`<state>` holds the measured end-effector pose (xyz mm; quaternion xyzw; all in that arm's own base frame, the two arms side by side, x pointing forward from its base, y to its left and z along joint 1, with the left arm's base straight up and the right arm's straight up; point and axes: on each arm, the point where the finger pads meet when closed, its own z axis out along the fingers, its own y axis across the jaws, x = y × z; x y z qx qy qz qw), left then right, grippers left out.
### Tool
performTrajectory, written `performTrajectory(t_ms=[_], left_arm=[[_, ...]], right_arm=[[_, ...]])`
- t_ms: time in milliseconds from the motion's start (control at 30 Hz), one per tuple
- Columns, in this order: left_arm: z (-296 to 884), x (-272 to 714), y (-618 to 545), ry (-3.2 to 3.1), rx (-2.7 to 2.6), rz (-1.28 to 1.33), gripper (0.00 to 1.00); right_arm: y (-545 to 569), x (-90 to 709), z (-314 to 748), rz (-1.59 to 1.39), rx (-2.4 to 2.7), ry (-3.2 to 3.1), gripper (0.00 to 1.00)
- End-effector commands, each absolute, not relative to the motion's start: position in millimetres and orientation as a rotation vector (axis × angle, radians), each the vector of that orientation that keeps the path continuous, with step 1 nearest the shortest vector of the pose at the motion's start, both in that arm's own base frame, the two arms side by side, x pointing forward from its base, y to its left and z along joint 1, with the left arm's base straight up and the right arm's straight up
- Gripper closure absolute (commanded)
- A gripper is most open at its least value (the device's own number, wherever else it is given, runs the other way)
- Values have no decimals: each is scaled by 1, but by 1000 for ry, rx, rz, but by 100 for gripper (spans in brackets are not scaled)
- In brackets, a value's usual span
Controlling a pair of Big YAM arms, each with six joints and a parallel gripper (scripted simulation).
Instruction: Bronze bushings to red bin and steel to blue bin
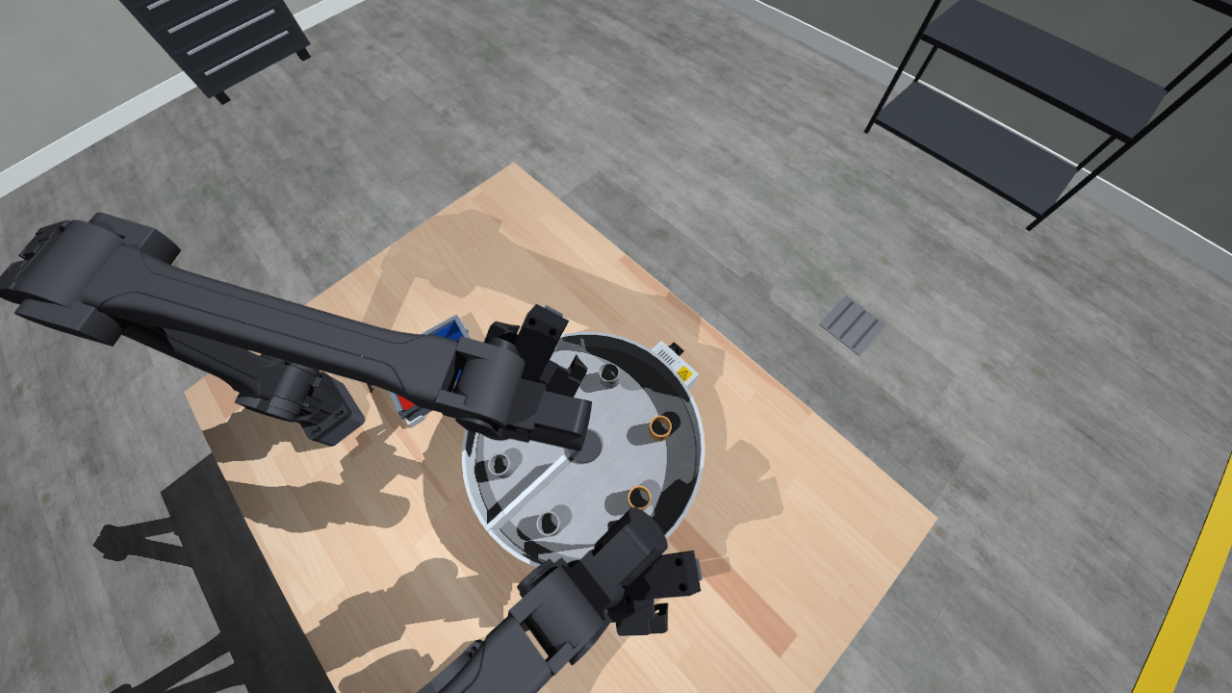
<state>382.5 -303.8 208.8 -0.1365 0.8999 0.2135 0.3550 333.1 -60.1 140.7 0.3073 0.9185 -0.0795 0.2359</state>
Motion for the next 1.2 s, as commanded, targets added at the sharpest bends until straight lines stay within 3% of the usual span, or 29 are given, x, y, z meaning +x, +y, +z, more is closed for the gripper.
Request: performTrajectory(t_ms=[0, 633, 1167], left_arm=[[214, 384, -306, 2319, -362, 535, 0], [214, 380, -299, 2325, -337, 538, 0], [182, 305, -187, 2419, 144, 297, 0]], right_arm=[[-60, 337, 146, -214, 840, 2505, 0], [-55, 331, 144, -218, 783, 2526, 0], [62, 281, 195, 22, -228, 2522, 0]])
